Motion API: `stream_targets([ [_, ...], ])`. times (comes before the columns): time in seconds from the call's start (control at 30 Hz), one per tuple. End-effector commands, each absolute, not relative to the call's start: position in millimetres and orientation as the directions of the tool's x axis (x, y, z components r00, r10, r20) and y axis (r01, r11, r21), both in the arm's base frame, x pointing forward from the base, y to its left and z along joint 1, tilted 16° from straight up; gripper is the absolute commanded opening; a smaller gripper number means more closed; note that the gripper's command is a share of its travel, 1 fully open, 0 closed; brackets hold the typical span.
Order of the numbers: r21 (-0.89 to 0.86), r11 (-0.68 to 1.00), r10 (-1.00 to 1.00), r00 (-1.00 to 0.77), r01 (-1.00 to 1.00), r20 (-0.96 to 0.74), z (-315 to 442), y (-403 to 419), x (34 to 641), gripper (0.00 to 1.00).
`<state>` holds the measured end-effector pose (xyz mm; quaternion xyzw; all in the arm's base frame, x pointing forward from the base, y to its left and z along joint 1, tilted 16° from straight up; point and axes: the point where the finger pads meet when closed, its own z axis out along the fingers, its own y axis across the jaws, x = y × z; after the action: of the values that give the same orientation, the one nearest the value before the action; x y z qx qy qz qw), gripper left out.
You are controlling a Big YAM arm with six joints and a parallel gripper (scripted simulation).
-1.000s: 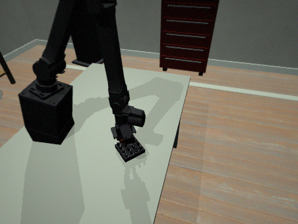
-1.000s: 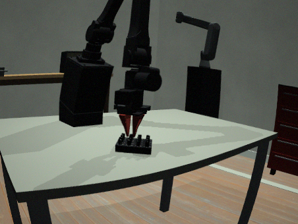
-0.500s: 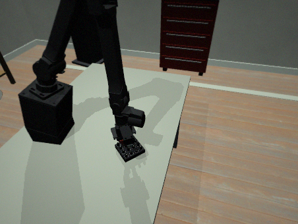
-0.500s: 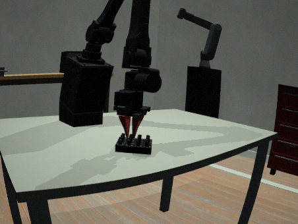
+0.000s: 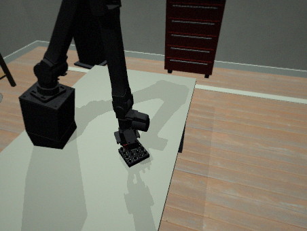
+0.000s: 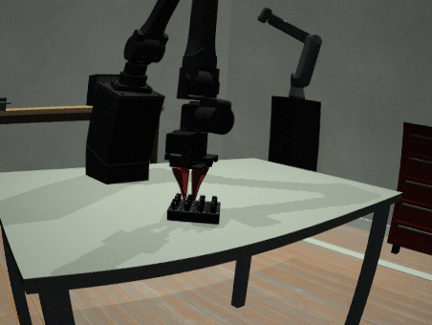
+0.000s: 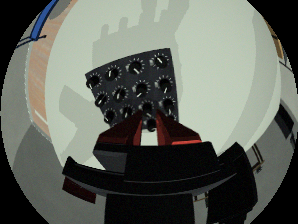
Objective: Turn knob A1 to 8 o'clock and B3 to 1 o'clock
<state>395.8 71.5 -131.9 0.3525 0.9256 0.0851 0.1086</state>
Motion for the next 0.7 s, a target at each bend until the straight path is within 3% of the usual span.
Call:
stream_targets([
  [0.0, 0.247, 0.734, 0.674, -0.722, 0.632, -0.154, -130.5, 71.6, 404.7, 0.19],
  [0.5, 0.247, 0.734, 0.674, -0.722, 0.632, -0.154, -130.5, 71.6, 404.7, 0.19],
  [0.53, 0.247, 0.734, 0.674, -0.722, 0.632, -0.154, -130.5, 71.6, 404.7, 0.08],
  [0.67, 0.243, 0.734, 0.674, -0.723, 0.634, -0.151, -131.0, 71.3, 403.0, 0.08],
])
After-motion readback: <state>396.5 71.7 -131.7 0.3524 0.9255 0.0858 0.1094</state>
